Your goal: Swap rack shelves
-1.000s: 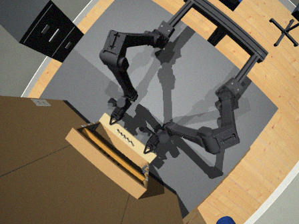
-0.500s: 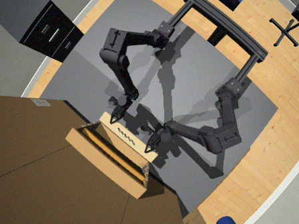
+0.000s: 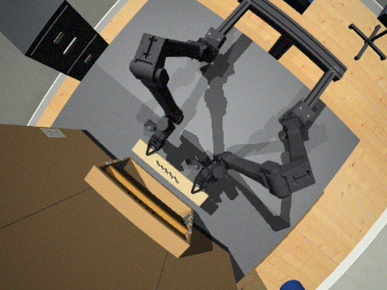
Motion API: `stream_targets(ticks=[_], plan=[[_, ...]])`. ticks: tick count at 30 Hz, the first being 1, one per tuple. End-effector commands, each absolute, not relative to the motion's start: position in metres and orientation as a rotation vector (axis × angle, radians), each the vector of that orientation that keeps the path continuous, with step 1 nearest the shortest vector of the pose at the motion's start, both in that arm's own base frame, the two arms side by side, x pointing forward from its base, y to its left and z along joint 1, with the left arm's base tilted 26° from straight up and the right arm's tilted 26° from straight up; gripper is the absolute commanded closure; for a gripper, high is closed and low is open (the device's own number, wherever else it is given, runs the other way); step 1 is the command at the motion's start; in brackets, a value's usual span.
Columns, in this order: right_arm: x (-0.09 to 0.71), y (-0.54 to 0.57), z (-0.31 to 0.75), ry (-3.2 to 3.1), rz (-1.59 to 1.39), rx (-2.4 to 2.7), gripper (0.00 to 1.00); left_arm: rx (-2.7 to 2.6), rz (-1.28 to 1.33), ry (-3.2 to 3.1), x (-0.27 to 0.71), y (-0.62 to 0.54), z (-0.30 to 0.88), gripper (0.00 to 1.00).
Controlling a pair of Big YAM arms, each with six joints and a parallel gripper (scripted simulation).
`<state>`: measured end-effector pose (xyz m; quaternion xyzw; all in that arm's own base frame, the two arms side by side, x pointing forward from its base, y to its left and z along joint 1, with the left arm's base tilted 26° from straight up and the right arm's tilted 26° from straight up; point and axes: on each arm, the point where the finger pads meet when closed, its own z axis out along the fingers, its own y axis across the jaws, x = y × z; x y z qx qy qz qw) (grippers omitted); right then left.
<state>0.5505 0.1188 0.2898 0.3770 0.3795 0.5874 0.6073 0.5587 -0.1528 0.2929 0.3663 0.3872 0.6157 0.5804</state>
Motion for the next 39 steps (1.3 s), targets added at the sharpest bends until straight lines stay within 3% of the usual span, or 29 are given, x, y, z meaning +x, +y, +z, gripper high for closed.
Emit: stream_targets(ticks=[1, 39], plan=[[0.524, 0.122, 0.328, 0.801, 1.396, 0.814, 0.88, 0.777, 1.453, 0.835, 0.531, -0.16, 0.333, 0.88], [0.504, 0.122, 0.39, 0.818, 1.388, 0.839, 0.88, 0.805, 1.441, 0.861, 0.512, -0.161, 0.395, 0.88]])
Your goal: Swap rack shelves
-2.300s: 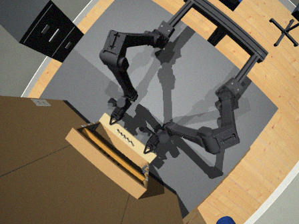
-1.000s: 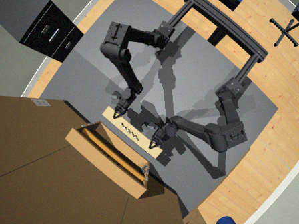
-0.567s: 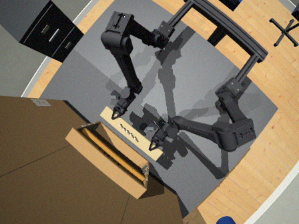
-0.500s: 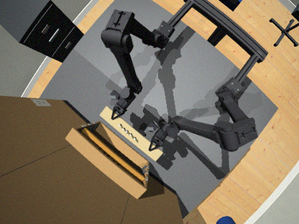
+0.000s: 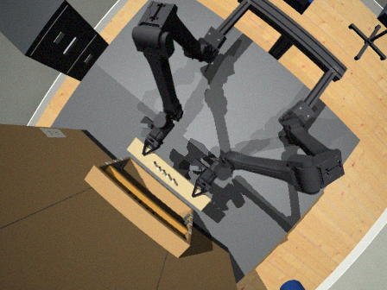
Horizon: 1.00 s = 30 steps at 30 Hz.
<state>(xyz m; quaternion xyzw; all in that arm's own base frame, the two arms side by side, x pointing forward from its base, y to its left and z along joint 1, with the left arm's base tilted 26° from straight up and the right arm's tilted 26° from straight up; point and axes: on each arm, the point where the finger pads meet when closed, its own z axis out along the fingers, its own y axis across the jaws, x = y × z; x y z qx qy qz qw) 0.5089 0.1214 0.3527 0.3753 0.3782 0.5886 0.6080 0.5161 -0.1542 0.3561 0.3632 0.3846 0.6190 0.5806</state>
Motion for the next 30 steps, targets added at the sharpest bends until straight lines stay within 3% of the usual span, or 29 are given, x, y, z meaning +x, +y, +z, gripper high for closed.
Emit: stream_targets(ticks=[1, 30], plan=[[0.506, 0.122, 0.392, 0.818, 1.388, 0.839, 0.88, 0.805, 1.44, 0.861, 0.514, -0.161, 0.397, 0.88], [0.558, 0.123, 0.415, 0.815, 1.394, 0.822, 0.88, 0.79, 1.439, 0.865, 0.564, -0.157, 0.417, 0.88]])
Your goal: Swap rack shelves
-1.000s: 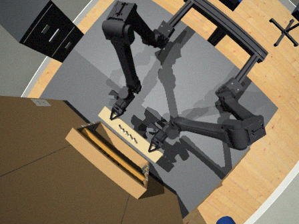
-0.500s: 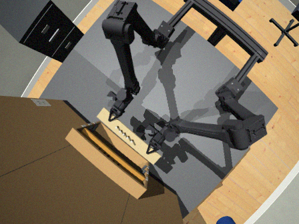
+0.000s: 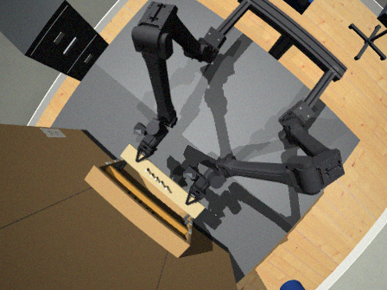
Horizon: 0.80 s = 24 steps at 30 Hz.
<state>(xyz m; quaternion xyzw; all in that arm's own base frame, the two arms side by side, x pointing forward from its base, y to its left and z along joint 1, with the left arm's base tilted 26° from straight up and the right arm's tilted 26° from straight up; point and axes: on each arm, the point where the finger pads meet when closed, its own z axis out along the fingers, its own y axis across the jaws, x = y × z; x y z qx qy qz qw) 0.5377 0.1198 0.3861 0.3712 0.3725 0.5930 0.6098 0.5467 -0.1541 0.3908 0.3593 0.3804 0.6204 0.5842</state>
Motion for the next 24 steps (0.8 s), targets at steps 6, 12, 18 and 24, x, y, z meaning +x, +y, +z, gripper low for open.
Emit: stream_targets(ticks=[6, 12, 18, 24], plan=[[0.567, 0.123, 0.415, 0.821, 1.393, 0.825, 0.88, 0.794, 1.438, 0.871, 0.573, -0.156, 0.416, 0.88], [0.576, 0.123, 0.419, 0.821, 1.394, 0.825, 0.88, 0.794, 1.438, 0.871, 0.582, -0.156, 0.42, 0.88], [0.586, 0.122, 0.424, 0.82, 1.395, 0.825, 0.88, 0.794, 1.439, 0.871, 0.592, -0.155, 0.425, 0.88], [0.593, 0.122, 0.427, 0.821, 1.395, 0.825, 0.88, 0.794, 1.439, 0.872, 0.599, -0.155, 0.428, 0.88]])
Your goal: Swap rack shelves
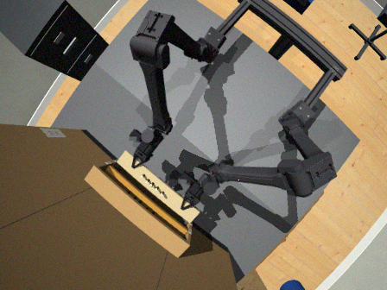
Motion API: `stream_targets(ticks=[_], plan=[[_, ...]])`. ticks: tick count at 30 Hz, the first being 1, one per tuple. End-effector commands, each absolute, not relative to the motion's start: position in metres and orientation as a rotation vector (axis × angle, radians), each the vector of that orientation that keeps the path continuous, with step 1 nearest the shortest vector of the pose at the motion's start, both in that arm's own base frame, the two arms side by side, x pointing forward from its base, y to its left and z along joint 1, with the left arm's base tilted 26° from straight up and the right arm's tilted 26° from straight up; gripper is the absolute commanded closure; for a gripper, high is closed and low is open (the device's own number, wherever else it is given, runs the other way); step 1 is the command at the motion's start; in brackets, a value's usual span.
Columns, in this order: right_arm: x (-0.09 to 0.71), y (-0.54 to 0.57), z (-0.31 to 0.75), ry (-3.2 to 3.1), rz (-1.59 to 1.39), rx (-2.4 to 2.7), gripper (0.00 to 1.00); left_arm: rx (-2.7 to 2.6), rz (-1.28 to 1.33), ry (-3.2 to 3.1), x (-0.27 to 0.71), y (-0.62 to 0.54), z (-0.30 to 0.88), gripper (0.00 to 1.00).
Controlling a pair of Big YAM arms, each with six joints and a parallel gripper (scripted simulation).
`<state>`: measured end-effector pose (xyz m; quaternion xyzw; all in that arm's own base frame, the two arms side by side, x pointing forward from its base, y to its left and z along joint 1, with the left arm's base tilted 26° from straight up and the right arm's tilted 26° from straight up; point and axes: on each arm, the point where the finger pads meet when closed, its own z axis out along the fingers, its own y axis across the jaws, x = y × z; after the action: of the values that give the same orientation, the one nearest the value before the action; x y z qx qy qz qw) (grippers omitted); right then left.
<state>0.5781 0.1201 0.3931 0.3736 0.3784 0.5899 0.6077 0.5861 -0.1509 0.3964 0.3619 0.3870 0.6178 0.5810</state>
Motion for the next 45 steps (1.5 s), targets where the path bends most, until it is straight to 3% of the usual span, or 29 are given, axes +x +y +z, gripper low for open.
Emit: stream_targets(ticks=[1, 45], plan=[[0.595, 0.122, 0.427, 0.821, 1.395, 0.825, 0.88, 0.794, 1.439, 0.872, 0.6, -0.154, 0.428, 0.88], [0.655, 0.122, 0.451, 0.818, 1.401, 0.822, 0.88, 0.792, 1.442, 0.871, 0.661, -0.151, 0.452, 0.88]])
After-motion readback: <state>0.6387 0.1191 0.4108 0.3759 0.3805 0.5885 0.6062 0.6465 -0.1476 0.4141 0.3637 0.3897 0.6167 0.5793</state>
